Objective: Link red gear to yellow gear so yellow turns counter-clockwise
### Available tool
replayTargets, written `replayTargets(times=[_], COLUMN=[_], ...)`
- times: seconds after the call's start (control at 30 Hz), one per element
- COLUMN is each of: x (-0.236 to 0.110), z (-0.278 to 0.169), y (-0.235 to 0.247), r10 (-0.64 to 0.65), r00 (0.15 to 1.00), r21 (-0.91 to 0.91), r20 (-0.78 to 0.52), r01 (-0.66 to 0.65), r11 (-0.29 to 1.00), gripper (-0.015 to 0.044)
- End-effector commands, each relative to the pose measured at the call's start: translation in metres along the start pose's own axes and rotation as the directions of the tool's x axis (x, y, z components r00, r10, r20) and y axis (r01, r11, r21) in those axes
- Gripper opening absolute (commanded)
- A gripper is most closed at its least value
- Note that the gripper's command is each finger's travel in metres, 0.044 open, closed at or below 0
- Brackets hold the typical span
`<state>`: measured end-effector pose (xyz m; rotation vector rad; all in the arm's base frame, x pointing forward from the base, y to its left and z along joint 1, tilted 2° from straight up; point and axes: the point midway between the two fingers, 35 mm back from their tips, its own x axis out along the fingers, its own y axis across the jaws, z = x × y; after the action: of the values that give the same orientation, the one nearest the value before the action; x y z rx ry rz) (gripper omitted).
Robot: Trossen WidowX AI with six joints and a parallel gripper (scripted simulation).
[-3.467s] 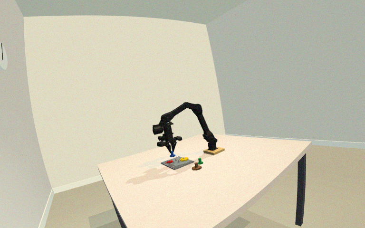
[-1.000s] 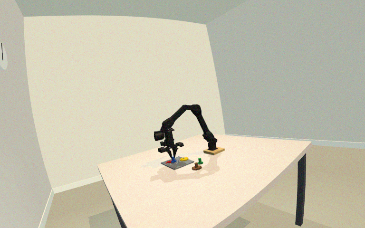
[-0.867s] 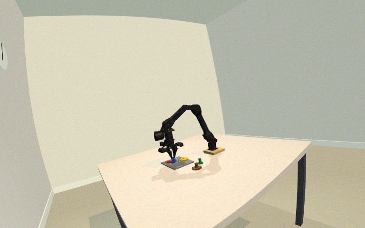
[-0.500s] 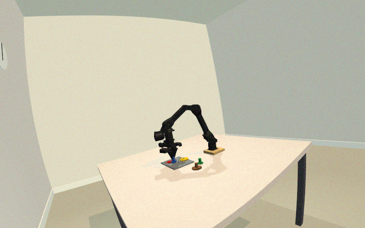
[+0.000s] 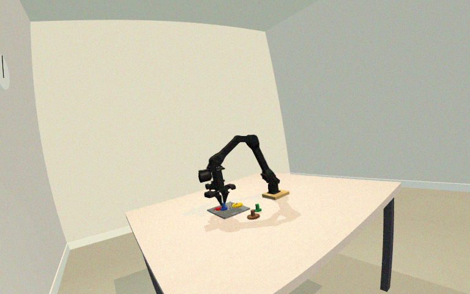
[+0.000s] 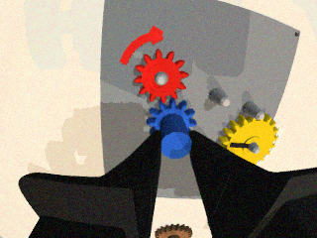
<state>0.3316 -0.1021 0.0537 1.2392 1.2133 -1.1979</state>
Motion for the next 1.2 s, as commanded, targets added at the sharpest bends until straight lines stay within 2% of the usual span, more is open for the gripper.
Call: replayTargets(times=[0.0, 0.23, 0.4, 1.0, 1.17], x=[0.0014, 0.0019, 0.002, 0.0023, 0.0011], z=[0.0, 0.0009, 0.0005, 0.0008, 0.0003], y=[-0.0008, -0.0006, -0.0001, -0.0002, -0.0002], r10=[0.0, 0.0, 0.0, 0.0, 0.0], r00=[1.0, 1.0, 1.0, 1.0, 1.0], r21=[0.097, 0.266, 0.238, -0.203, -0.15], r20=[0.001, 0.001, 0.001, 0.001, 0.001], r01=[0.0, 0.0, 0.0, 0.001, 0.0], r11=[0.995, 0.964, 0.971, 0.979, 0.989], gripper=[0.0, 0.0, 0.0, 0.0, 0.0131])
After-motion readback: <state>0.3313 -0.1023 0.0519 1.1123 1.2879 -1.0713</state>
